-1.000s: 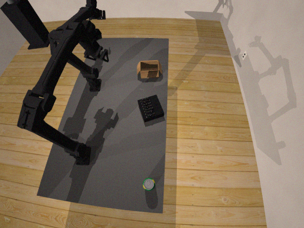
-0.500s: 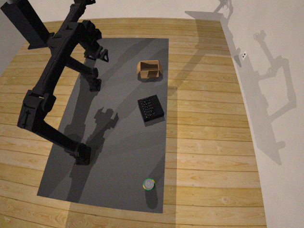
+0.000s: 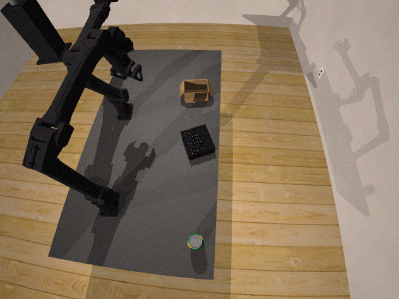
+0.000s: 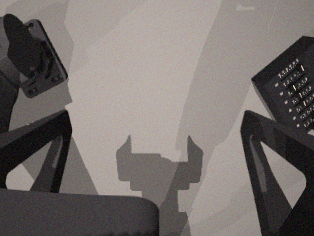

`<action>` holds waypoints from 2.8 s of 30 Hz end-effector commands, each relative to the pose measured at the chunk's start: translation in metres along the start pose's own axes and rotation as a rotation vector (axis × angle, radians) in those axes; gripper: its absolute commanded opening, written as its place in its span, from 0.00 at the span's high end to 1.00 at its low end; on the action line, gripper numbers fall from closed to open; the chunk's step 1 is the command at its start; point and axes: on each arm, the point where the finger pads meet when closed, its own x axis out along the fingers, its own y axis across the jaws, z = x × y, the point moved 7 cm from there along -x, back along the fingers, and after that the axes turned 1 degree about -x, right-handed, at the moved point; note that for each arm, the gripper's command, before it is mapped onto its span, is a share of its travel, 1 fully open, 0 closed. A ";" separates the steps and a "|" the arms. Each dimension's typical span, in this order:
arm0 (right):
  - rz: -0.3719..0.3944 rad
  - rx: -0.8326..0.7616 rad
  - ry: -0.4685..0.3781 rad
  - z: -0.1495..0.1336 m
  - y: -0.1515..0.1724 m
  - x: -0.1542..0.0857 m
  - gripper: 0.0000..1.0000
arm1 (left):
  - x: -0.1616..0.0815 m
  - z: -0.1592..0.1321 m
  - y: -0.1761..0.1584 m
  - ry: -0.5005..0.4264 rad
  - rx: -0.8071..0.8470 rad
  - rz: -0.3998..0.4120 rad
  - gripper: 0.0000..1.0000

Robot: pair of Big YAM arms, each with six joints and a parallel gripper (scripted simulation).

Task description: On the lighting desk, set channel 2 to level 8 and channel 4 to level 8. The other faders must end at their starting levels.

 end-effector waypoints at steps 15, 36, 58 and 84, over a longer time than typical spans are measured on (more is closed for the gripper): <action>0.027 -0.119 0.121 -0.005 -0.140 0.080 0.00 | 0.002 0.016 0.001 -0.023 0.012 0.000 0.00; 0.119 -0.262 0.169 -0.079 -0.339 0.146 0.00 | 0.002 0.016 0.001 -0.023 0.012 0.000 0.00; 0.134 -0.251 0.190 -0.084 -0.329 0.153 0.00 | 0.002 0.016 0.001 -0.023 0.012 0.000 0.00; -0.098 0.832 0.021 -0.150 -0.251 0.154 0.00 | 0.002 0.016 0.001 -0.023 0.012 0.000 0.00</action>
